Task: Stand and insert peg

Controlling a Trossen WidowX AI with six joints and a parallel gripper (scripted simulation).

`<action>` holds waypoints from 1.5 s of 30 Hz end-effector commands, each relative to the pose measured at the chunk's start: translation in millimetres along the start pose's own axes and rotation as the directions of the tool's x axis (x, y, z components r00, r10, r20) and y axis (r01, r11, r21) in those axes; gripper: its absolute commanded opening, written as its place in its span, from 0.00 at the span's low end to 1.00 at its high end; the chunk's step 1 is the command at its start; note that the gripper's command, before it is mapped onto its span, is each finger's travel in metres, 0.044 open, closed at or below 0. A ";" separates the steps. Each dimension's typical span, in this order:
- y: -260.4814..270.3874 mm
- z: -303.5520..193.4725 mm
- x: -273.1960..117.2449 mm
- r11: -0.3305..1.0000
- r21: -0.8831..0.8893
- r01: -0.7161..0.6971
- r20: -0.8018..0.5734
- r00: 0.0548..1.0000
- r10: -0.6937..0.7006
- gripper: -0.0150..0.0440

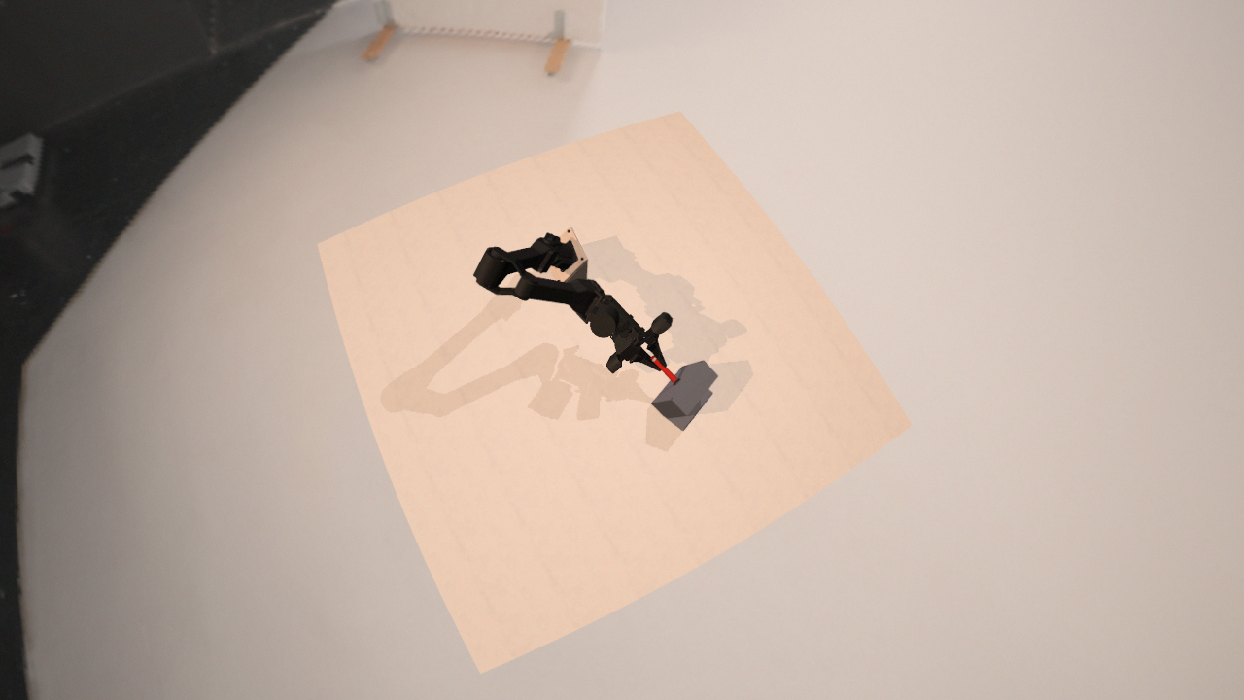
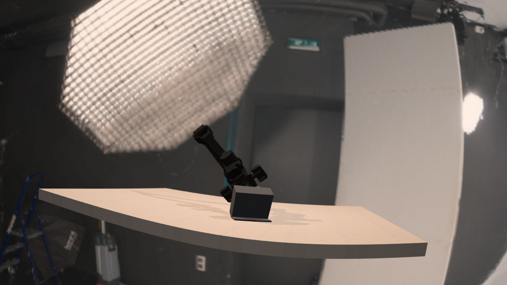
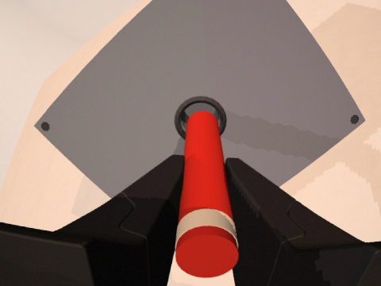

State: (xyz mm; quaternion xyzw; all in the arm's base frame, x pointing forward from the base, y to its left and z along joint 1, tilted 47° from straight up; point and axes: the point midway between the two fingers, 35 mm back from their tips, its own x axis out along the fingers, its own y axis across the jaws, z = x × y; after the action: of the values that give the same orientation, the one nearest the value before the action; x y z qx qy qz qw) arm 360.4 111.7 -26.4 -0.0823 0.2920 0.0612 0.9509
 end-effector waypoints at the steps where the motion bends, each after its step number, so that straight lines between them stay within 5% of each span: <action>1: 0.8 0.9 3.5 1.000 0.000 -0.001 0.003 1.000 0.001 0.25; 45: 2.4 0.4 24.2 1.000 0.001 0.000 0.004 1.000 0.000 0.25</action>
State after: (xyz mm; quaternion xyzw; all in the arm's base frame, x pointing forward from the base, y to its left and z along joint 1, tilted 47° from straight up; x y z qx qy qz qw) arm 377.4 114.1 -39.6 -0.0813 0.2921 0.0584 0.9511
